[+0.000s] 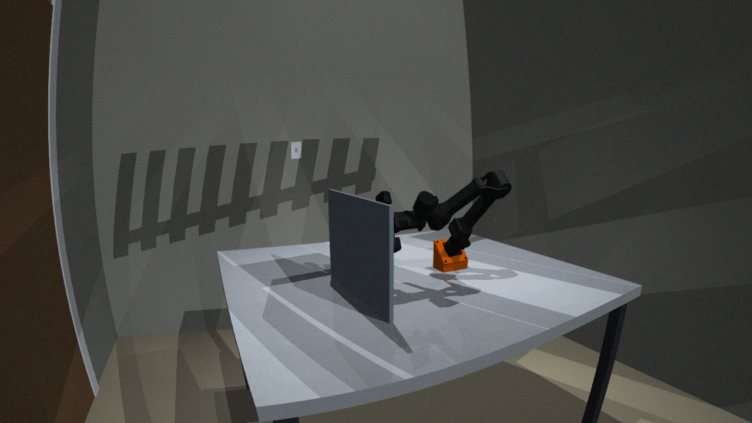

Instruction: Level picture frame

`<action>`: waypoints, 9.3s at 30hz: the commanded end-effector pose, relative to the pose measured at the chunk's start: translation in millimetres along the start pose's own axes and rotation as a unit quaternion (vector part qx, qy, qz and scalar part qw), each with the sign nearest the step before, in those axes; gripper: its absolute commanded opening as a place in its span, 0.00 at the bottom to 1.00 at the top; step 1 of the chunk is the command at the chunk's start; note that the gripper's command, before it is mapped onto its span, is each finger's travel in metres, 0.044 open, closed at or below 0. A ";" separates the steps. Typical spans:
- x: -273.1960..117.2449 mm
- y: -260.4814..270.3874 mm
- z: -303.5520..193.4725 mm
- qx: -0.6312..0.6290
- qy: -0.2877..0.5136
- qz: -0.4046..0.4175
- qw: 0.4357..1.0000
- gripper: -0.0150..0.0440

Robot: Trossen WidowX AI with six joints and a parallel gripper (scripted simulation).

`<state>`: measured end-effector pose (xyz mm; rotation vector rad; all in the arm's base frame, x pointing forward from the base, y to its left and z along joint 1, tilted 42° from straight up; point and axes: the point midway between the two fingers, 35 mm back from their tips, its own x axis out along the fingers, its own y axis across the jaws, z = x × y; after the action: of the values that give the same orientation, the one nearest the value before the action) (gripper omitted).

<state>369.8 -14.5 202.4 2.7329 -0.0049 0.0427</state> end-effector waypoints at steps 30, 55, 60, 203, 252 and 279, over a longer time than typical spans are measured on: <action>0.5 5.3 -9.1 -0.002 0.002 0.007 1.000 0.25; 0.5 3.1 -10.0 -0.002 0.002 0.007 1.000 0.25; 0.6 1.5 -9.8 -0.002 0.002 0.007 1.000 0.25; -98.4 -9.8 -8.7 -0.004 0.000 0.006 1.000 0.69; -131.2 45.0 -27.4 -0.003 -0.002 0.005 1.000 0.69; -131.2 45.0 -27.4 -0.003 -0.002 0.005 1.000 0.69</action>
<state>237.5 -46.0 241.5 2.7215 -0.0272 0.0398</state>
